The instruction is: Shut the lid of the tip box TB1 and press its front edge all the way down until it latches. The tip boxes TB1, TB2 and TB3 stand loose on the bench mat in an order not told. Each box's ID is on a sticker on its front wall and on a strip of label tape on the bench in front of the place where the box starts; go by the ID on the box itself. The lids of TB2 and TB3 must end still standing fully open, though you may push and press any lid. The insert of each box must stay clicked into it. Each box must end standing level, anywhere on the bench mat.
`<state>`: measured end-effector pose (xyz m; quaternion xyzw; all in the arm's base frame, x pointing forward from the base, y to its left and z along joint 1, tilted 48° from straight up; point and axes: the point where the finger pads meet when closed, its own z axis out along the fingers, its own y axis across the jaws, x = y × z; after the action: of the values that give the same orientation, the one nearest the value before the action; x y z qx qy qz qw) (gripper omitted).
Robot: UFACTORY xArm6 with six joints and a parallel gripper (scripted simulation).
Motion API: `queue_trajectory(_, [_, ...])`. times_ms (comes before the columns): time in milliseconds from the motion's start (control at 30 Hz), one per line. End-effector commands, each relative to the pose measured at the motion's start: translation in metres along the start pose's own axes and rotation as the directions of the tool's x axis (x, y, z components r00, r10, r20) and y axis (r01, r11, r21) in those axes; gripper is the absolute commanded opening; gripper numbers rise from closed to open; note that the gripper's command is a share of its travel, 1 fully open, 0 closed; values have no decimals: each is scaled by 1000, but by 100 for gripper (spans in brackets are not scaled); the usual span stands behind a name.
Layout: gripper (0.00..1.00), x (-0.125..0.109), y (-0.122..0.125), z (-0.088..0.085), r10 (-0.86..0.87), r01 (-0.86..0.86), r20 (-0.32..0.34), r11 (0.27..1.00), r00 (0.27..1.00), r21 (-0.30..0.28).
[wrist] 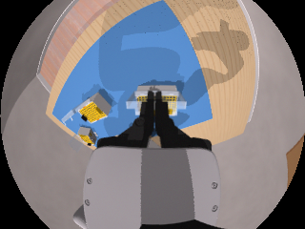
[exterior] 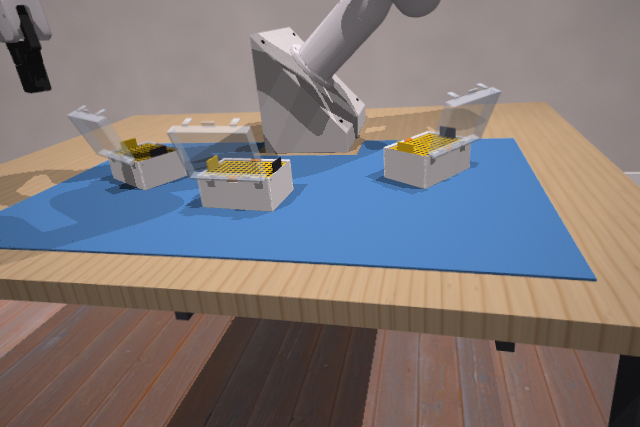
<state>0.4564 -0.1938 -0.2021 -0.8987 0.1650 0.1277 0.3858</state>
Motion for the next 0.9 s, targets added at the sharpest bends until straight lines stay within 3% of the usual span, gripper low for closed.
queue_trajectory(0, [0,1,0,1,-2,2,-5,1000,1000,-2])
queue_trajectory(867, [0,1,0,37,-2,2,-5,1000,1000,-2])
